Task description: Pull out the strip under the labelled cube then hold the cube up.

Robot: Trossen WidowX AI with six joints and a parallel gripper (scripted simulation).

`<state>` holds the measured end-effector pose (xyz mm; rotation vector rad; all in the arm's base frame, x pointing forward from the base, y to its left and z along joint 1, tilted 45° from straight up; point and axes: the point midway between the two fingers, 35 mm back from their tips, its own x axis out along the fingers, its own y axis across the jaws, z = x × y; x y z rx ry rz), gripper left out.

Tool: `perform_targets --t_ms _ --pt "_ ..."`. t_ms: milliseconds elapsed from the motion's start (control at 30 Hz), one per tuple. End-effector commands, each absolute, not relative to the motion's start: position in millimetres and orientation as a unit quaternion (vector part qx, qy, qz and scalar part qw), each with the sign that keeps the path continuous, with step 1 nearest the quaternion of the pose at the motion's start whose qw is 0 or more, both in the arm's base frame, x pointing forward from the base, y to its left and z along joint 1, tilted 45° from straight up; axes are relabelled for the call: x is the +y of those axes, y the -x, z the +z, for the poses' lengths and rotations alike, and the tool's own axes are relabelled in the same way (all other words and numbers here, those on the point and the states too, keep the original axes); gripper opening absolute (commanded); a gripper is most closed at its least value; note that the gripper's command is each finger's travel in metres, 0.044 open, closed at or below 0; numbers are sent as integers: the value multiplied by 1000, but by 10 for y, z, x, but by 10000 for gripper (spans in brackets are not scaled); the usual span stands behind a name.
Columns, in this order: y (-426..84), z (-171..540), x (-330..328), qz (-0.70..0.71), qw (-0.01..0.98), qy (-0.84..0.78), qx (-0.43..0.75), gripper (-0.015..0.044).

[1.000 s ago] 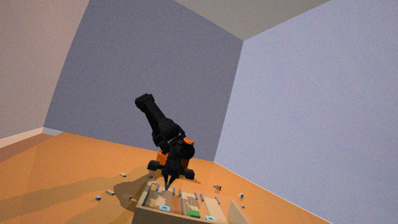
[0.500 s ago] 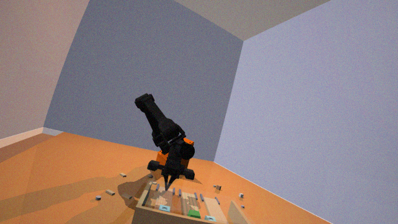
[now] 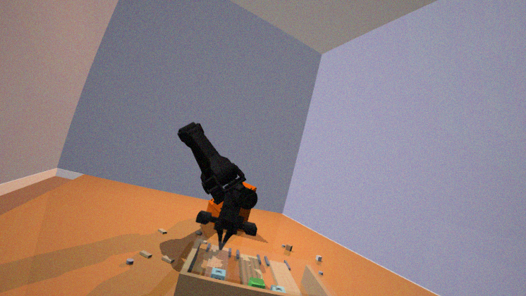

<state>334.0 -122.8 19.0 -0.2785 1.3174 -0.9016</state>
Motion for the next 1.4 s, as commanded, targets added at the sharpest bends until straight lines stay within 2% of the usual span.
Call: perform_targets --t_ms 0,1367 --pt "-3229 138 -1216 -405 685 124 593 0" --pt "-2666 -45 -1025 -404 684 125 595 0"
